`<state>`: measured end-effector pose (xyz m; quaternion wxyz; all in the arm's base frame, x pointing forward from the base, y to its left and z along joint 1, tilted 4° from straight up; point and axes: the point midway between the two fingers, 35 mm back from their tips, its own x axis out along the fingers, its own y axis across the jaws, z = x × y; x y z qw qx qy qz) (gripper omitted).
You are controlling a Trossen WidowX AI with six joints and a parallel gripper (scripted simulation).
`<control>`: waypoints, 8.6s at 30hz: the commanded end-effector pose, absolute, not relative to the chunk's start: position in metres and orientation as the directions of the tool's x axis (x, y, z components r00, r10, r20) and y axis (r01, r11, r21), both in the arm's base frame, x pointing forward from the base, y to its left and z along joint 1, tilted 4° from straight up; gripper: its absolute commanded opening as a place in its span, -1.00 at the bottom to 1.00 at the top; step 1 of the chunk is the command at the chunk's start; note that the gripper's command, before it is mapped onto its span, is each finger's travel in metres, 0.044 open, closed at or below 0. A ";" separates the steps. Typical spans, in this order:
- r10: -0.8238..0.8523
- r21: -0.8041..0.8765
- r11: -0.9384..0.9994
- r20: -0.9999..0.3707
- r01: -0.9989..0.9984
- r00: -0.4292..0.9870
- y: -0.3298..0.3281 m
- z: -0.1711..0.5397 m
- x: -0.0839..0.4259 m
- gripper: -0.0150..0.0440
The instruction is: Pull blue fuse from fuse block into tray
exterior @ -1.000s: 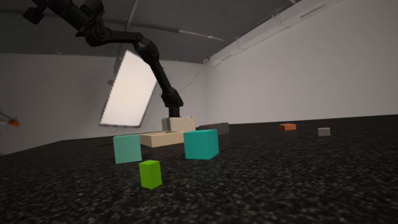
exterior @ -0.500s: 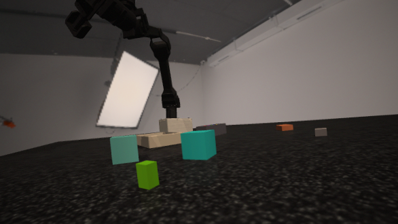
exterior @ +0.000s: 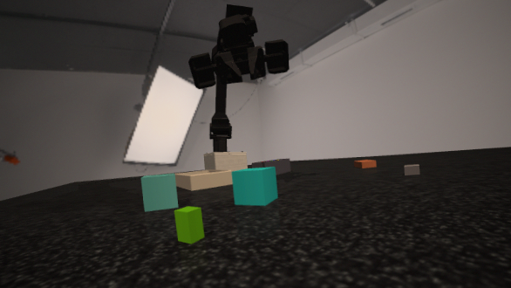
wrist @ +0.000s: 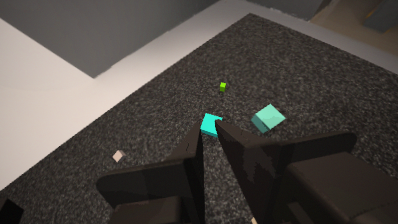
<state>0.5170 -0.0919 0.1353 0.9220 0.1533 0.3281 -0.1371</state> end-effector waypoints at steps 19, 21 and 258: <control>0.076 0.041 0.884 -0.996 -0.465 0.056 0.098 0.042 0.298 -0.24; 0.071 0.049 0.870 -0.997 -0.490 0.027 0.100 0.041 0.289 -0.24; 0.046 0.024 0.871 -0.998 -0.490 0.031 -0.140 0.037 0.333 -0.49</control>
